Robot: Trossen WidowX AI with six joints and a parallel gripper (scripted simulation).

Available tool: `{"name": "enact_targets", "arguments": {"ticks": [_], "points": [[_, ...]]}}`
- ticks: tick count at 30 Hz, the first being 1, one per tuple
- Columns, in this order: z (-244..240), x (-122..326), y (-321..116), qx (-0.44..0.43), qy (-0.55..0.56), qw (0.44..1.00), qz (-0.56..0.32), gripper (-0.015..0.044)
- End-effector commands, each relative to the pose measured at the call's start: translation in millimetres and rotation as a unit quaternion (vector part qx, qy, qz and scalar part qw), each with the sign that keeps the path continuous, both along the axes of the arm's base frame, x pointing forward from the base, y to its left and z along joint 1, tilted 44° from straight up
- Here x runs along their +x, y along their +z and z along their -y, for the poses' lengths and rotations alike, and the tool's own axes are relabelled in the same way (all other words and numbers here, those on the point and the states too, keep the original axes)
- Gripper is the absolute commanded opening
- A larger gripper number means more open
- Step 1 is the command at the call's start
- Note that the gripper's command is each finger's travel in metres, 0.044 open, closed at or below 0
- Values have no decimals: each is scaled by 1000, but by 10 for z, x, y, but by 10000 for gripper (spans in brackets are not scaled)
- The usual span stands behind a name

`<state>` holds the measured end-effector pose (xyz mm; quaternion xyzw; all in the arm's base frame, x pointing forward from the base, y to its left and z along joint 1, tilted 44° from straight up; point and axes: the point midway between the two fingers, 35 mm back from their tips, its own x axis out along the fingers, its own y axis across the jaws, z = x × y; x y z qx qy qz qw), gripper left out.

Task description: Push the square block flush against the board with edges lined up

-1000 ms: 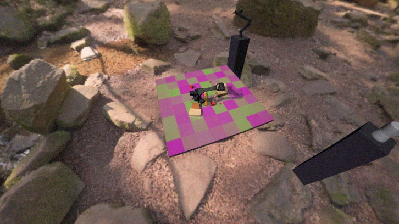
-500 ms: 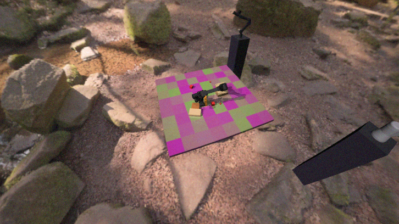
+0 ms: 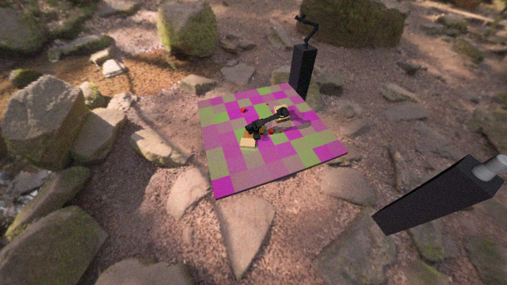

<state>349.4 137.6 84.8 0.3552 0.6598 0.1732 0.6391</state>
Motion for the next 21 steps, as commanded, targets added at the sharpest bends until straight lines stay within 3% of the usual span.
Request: {"name": "enact_targets", "arguments": {"ticks": [1, 21], "points": [[5, 24, -26, -1, -7, 1000, 1, 0], [48, 218, -40, -1, -7, 1000, 1, 0]]}}
